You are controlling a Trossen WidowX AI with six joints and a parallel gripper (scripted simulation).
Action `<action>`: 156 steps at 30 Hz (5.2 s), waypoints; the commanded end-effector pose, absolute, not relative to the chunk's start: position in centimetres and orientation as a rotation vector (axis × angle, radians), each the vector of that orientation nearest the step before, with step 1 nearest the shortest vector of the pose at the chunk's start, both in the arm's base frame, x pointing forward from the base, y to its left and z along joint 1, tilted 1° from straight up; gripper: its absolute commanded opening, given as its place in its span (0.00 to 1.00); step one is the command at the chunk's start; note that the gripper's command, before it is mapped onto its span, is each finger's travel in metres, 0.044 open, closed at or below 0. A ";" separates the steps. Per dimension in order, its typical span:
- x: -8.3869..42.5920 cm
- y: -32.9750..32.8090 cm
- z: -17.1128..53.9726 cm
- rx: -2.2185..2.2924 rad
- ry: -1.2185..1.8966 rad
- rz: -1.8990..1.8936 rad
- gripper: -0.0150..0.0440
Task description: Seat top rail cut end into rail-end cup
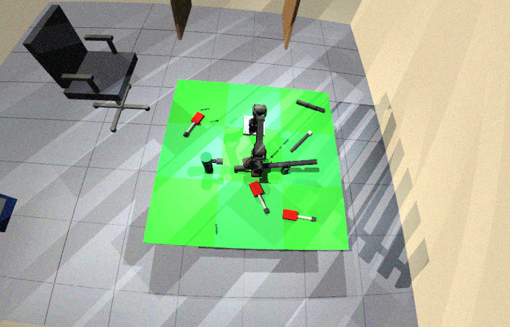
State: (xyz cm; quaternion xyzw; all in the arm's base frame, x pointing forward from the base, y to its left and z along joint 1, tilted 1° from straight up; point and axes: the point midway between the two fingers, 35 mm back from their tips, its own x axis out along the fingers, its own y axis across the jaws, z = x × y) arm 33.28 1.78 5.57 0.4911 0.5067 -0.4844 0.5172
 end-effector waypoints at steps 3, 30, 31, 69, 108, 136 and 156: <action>33.1 1.8 5.5 1.180 1.223 -1.169 0.40; 34.2 -3.2 13.9 0.893 0.965 -1.286 0.25; 34.2 -3.3 14.0 0.890 0.963 -1.287 0.25; 34.6 -3.5 14.6 0.906 0.982 -1.289 0.25; 34.3 -5.1 13.9 0.903 1.008 -1.293 0.25; 33.9 -5.4 13.8 0.917 1.007 -1.304 0.25; 34.1 -5.3 13.7 0.917 1.010 -1.294 0.25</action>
